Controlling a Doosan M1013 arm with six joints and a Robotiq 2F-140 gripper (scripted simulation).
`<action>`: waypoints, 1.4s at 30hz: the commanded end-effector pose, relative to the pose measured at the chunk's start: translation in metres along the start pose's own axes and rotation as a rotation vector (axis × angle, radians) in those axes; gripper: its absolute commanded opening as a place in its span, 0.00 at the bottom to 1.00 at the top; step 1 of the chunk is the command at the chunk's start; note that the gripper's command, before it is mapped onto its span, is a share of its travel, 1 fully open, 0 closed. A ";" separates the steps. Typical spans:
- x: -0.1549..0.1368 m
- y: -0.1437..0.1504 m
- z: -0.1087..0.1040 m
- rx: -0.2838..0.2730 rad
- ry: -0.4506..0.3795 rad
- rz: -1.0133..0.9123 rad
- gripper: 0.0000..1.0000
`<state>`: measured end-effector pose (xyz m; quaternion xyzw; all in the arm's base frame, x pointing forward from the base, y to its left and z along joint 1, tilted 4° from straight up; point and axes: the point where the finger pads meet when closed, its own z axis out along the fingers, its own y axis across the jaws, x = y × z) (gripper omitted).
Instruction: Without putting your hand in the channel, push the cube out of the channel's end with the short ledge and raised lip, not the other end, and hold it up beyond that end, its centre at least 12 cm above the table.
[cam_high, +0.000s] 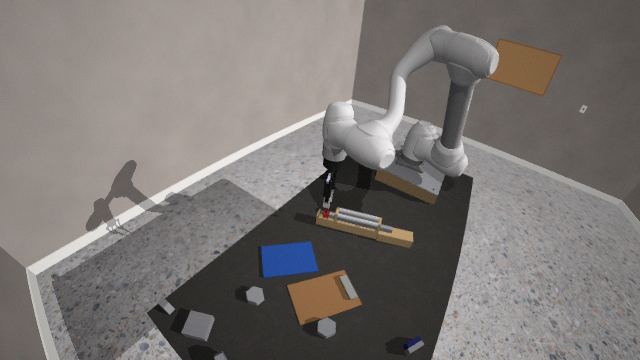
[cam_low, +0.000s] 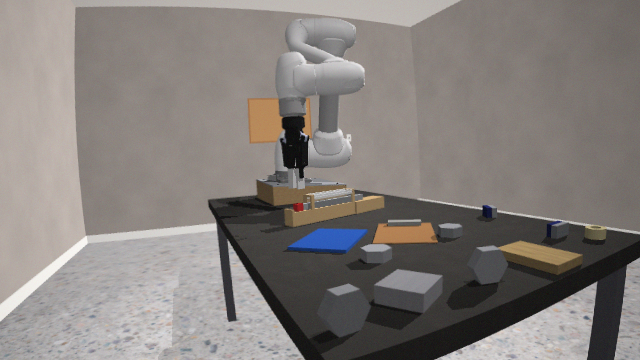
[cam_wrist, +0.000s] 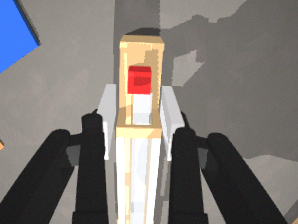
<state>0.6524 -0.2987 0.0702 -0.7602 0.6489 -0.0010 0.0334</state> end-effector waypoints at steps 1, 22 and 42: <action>0.002 0.002 0.000 -0.002 -0.007 0.003 0.25; 0.001 0.002 0.055 -0.002 -0.007 0.003 0.25; 0.001 0.002 0.068 -0.002 -0.007 0.003 0.25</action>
